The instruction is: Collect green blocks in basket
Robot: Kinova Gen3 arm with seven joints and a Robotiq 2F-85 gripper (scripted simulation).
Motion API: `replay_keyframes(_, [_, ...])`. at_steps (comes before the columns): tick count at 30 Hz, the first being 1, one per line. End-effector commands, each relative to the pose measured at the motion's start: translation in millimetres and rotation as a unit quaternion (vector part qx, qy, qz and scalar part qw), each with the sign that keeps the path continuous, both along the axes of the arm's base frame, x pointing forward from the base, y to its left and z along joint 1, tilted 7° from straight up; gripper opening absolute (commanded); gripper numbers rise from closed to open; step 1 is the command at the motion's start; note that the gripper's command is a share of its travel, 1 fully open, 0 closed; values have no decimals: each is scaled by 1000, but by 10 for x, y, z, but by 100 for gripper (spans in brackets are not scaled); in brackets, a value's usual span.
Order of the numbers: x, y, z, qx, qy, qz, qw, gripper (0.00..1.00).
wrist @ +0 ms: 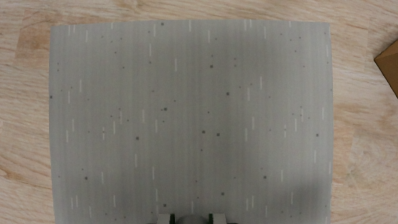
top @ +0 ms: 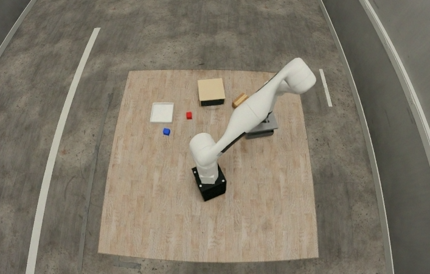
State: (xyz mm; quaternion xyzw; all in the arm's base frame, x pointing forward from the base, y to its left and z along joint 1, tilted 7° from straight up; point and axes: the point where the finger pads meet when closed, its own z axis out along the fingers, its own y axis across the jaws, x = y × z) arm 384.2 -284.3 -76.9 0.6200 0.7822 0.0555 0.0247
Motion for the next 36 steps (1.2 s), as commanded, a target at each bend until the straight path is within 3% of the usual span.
replay_keyframes(1, [-1,-10,74,-1,-1,0,1000,10])
replay_keyframes(14, [-33,-27,366,-1,-1,0,1000,10])
replay_keyframes(36, [27,-47,416,-3,-2,13,1000,10])
